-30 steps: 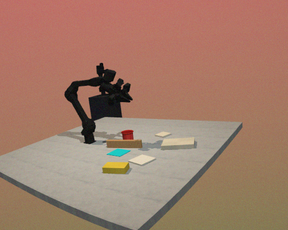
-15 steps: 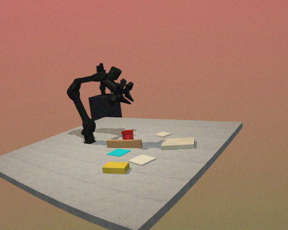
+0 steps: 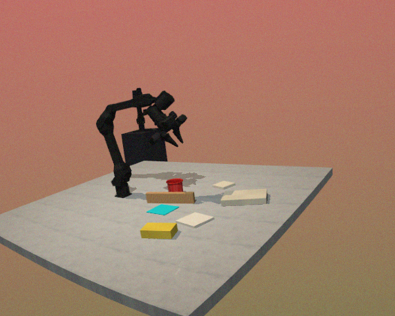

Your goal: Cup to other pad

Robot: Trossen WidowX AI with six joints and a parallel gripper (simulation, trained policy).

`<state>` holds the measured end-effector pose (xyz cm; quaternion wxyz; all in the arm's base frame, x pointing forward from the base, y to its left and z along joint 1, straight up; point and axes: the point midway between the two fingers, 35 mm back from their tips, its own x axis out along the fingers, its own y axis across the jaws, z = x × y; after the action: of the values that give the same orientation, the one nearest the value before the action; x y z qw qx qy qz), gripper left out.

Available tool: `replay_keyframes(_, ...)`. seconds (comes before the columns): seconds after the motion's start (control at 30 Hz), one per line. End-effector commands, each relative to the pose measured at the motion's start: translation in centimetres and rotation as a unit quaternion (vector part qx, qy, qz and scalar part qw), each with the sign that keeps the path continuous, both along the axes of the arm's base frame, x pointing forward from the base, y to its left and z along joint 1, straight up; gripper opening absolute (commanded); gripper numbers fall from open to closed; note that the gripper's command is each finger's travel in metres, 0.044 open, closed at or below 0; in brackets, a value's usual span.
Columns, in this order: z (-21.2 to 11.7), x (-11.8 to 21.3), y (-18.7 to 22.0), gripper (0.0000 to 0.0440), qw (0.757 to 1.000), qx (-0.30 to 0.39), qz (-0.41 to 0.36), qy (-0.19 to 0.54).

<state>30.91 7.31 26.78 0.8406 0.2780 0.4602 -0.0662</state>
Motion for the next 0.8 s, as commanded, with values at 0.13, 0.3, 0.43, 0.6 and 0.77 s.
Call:
replay_keyframes(0.13, -0.7, -0.5, 0.3, 0.0117, 0.998, 0.010, -0.027, 0.058)
replay_keyframes(0.3, -1.5, -0.8, 0.1, 0.0113, 0.994, 0.006, -0.042, 0.096)
replay_keyframes(0.43, -2.3, -1.0, -0.2, 0.0115, 0.991, -0.001, -0.052, 0.126)
replay_keyframes(0.6, -3.4, -1.3, -0.6, 0.0123, 0.984, -0.012, -0.063, 0.163)
replay_keyframes(0.77, -4.6, -1.7, -1.0, 0.0131, 0.977, -0.023, -0.071, 0.199)
